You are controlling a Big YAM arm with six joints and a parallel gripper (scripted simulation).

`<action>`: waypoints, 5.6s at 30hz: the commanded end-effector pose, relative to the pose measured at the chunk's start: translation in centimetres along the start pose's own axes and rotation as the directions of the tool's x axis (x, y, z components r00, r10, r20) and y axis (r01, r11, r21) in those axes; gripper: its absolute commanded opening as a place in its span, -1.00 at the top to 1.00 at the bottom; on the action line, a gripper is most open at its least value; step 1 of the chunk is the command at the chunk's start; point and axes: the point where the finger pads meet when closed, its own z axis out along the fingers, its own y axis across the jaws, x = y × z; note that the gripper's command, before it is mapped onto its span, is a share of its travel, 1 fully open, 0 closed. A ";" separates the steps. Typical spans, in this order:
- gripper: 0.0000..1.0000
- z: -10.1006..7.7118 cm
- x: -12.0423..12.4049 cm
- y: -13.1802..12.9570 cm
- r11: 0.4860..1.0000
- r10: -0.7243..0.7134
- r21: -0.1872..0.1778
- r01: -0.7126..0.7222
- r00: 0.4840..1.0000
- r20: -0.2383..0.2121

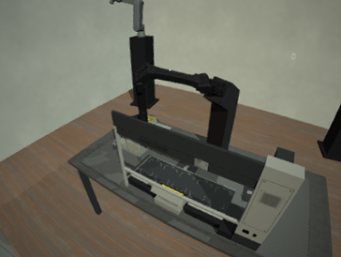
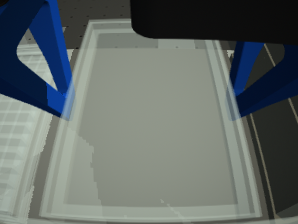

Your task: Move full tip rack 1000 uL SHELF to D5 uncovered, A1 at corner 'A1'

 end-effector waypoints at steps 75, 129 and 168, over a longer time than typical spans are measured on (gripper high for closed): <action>1.00 1.9 0.5 0.2 1.000 0.010 0.002 -0.010 1.000 -0.009; 1.00 1.1 0.0 1.7 1.000 0.004 -0.005 -0.004 1.000 0.000; -1.00 0.9 -0.1 2.4 1.000 0.000 -0.012 0.000 1.000 0.003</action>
